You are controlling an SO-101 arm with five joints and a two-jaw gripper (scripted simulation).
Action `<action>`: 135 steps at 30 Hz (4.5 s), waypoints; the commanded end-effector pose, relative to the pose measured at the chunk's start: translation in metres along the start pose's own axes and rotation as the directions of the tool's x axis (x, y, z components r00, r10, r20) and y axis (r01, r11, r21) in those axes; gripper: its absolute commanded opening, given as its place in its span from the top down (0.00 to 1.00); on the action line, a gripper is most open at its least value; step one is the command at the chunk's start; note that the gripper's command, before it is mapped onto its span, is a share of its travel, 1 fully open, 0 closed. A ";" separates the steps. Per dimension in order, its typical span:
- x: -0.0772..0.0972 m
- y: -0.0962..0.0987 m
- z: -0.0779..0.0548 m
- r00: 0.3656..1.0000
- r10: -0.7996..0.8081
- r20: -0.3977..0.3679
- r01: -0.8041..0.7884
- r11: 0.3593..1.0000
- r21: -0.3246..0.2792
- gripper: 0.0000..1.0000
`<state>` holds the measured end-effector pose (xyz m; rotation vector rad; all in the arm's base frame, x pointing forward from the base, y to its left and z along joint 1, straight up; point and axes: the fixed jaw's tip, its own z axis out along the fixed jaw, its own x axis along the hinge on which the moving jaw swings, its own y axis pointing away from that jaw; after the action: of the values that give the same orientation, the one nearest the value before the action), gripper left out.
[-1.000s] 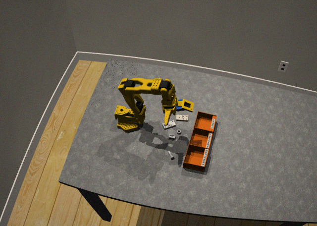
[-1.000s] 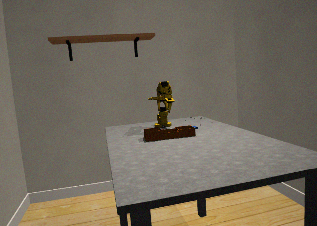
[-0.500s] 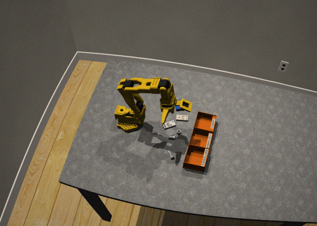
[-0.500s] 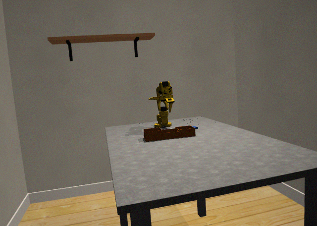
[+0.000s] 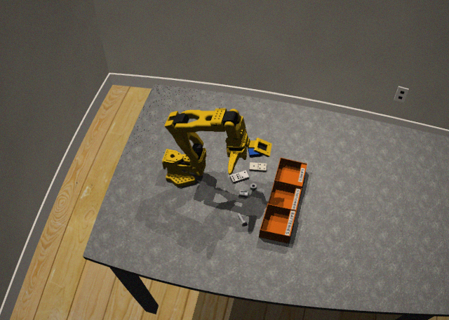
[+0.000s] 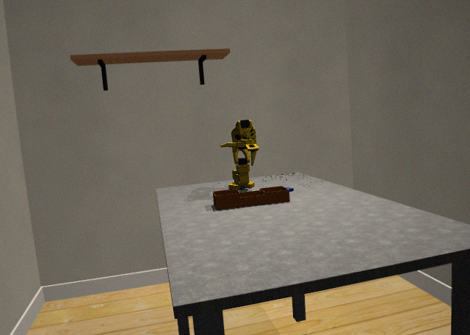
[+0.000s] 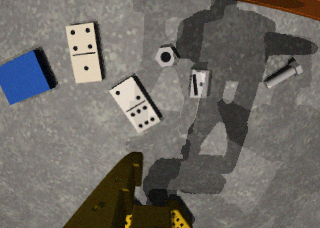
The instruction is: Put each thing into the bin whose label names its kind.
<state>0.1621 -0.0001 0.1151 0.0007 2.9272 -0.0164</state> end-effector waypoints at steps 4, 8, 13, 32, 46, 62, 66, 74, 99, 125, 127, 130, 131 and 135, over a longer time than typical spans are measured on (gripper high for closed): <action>-0.001 0.001 -0.005 1.000 -0.001 0.028 0.001 1.000 -0.002 0.00; -0.001 0.001 -0.005 1.000 -0.001 0.028 0.001 1.000 -0.001 0.00; -0.013 -0.004 -0.006 0.998 0.002 0.067 -0.002 1.000 0.007 0.00; -0.078 -0.041 -0.014 0.954 0.002 0.299 -0.030 0.996 0.087 0.00; -0.079 -0.042 -0.014 0.953 0.002 0.304 -0.031 0.996 0.089 0.00; -0.085 -0.047 -0.015 0.945 0.000 0.327 -0.036 0.994 0.101 0.00; -0.085 -0.047 -0.015 0.945 0.000 0.327 -0.036 0.994 0.101 0.00; -0.085 -0.048 -0.015 0.945 0.000 0.328 -0.036 0.994 0.102 0.00; -0.143 -0.112 -0.027 0.836 -0.058 0.545 -0.103 0.960 0.260 0.00; -0.145 -0.115 -0.030 0.827 -0.064 0.559 -0.108 0.957 0.269 0.00; -0.145 -0.115 -0.030 0.827 -0.064 0.559 -0.108 0.957 0.269 0.00; -0.145 -0.115 -0.030 0.827 -0.064 0.559 -0.108 0.957 0.269 0.00; -0.145 -0.115 -0.030 0.827 -0.064 0.559 -0.108 0.957 0.269 0.00; -0.145 -0.115 -0.030 0.827 -0.064 0.559 -0.108 0.957 0.269 0.00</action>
<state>0.2955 -0.1114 0.1610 0.0644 2.3649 -0.3513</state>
